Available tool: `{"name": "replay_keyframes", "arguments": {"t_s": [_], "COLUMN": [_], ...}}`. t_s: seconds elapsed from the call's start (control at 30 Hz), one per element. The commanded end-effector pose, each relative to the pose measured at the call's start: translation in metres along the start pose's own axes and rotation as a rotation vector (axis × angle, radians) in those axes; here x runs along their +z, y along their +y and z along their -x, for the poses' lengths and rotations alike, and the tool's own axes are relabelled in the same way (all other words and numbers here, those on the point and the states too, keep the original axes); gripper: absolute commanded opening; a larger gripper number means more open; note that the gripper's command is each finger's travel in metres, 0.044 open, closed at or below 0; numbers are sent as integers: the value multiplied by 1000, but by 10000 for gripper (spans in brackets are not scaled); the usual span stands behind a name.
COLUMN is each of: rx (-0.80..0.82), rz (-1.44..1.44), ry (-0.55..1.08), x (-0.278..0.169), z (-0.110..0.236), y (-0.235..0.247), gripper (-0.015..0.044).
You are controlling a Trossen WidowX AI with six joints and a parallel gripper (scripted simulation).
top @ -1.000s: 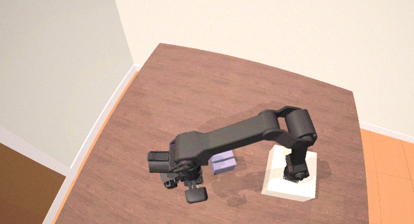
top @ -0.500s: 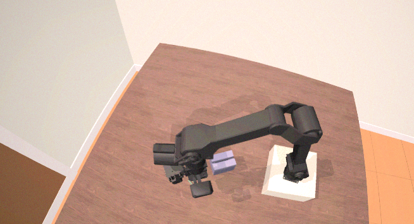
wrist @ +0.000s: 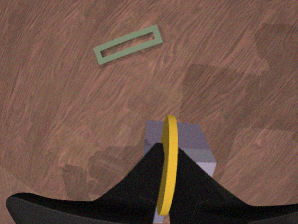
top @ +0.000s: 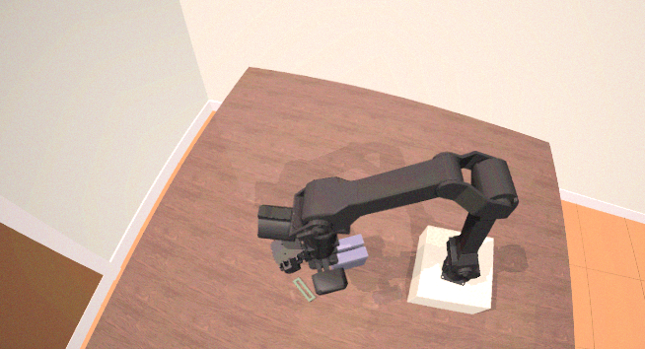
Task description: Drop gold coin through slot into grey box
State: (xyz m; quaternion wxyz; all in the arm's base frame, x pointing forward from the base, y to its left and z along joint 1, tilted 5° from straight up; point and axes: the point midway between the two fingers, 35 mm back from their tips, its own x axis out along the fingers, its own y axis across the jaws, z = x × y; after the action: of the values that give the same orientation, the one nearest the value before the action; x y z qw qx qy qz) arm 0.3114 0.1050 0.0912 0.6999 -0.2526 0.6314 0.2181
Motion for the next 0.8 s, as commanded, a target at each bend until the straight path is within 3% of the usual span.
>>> {"name": "replay_keyframes", "arguments": {"t_s": [0.0, 0.77], "rx": [4, 2], "rz": [3, 3], "ry": [2, 6], "x": [-11, -68], "z": [-1, -5], "y": [-3, -18], "gripper": [0, 0]}}
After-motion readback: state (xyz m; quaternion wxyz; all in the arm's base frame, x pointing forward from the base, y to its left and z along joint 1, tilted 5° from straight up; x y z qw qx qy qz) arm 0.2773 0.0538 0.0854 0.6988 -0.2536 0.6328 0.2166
